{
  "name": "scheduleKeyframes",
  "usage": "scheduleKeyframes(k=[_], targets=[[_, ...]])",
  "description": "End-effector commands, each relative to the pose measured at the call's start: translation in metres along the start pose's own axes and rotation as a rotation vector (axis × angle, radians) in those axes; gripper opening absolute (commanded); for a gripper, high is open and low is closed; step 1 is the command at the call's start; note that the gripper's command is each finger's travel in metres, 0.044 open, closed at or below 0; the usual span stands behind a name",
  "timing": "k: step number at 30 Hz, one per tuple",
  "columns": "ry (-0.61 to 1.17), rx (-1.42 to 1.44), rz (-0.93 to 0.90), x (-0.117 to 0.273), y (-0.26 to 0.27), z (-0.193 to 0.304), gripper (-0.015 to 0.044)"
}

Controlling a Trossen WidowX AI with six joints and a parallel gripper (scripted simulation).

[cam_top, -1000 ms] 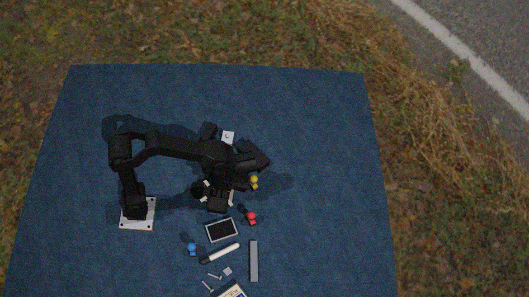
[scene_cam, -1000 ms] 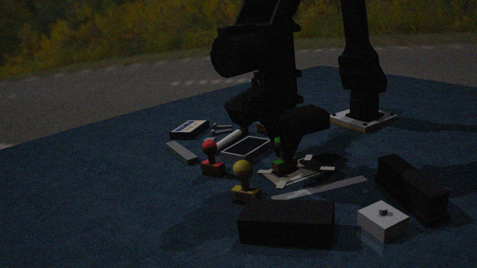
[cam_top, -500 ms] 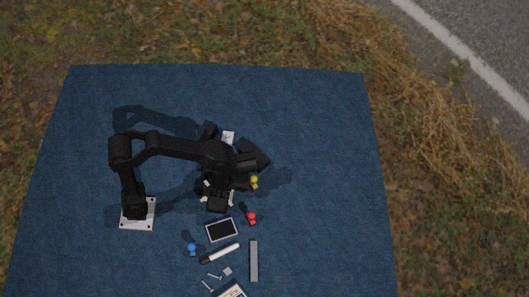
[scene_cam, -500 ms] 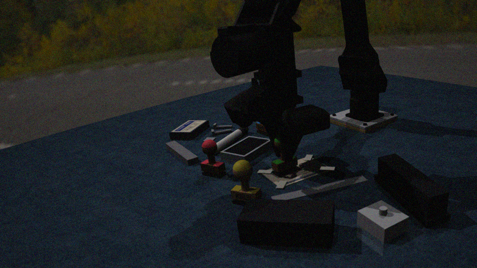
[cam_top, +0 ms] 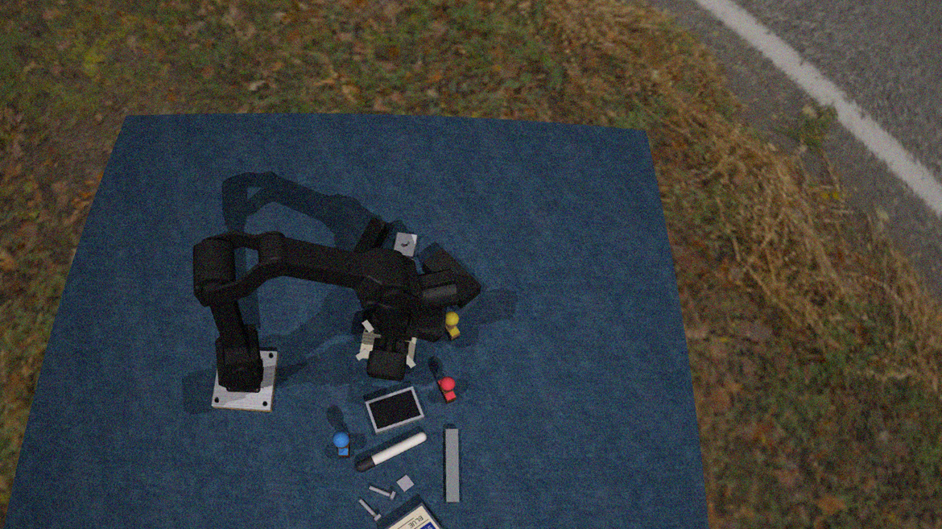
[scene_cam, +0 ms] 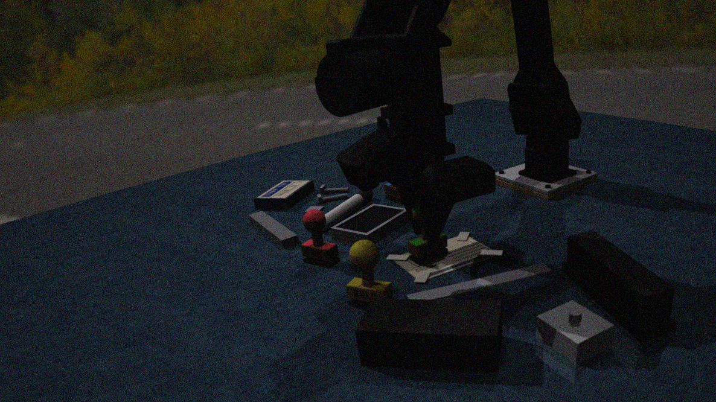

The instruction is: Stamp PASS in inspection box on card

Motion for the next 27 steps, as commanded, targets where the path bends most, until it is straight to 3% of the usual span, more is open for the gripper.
scheduleKeyframes(k=[1,27], targets=[[-0.001,-0.005,0.002,0.003,0.000,0.000,0.0000],[-0.001,-0.005,0.002,0.032,-0.001,-0.002,0.0000]])
Point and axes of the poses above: the point midway between the two fingers, 35 mm back from their tips, its own x axis back along the fingers, its own y axis across the jaws, z = x × y, the point moved 10 cm from there along x, back along the fingers, and after that the axes turned 11 degrees about x, right-handed, at the moved point
